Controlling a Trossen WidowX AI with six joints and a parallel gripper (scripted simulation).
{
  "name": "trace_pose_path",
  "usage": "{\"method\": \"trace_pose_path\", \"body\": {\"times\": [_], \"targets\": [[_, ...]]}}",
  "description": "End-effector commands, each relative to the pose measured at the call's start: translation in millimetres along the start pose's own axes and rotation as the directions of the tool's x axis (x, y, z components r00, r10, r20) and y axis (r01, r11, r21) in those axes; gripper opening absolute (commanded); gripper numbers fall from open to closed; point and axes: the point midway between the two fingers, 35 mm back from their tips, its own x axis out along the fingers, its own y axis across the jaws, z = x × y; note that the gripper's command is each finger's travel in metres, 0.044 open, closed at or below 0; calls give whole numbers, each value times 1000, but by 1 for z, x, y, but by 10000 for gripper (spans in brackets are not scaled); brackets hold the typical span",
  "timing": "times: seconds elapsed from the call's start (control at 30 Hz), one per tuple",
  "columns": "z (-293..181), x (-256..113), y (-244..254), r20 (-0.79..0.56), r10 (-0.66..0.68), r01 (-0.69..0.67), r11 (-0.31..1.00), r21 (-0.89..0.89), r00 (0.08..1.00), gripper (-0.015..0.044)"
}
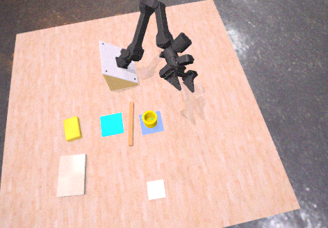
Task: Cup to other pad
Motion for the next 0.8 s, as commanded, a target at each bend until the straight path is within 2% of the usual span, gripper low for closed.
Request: {"method": "trace_pose_path", "body": {"times": [0.0, 0.07, 0.17, 0.27, 0.4, 0.5, 0.63, 0.77], "targets": [[-3, 2, 0, -15, 3, -3, 1000, 6, 1000, 374], [-27, 12, -1, -130, 26, -18, 998, 59, 991, 321], [-84, 27, -4, -387, 84, -1, 978, 210, 918, 242], [-137, 27, -7, -604, 156, 97, 926, 365, 782, 167], [-192, 12, -8, -788, 290, 322, 795, 514, 543, 167], [-220, -5, -7, -839, 414, 535, 646, 544, 354, 167], [-241, -27, -4, -791, 596, 808, 394, 437, 138, 167], [-244, -32, -2, -713, 700, 925, 236, 298, 51, 167]]}}
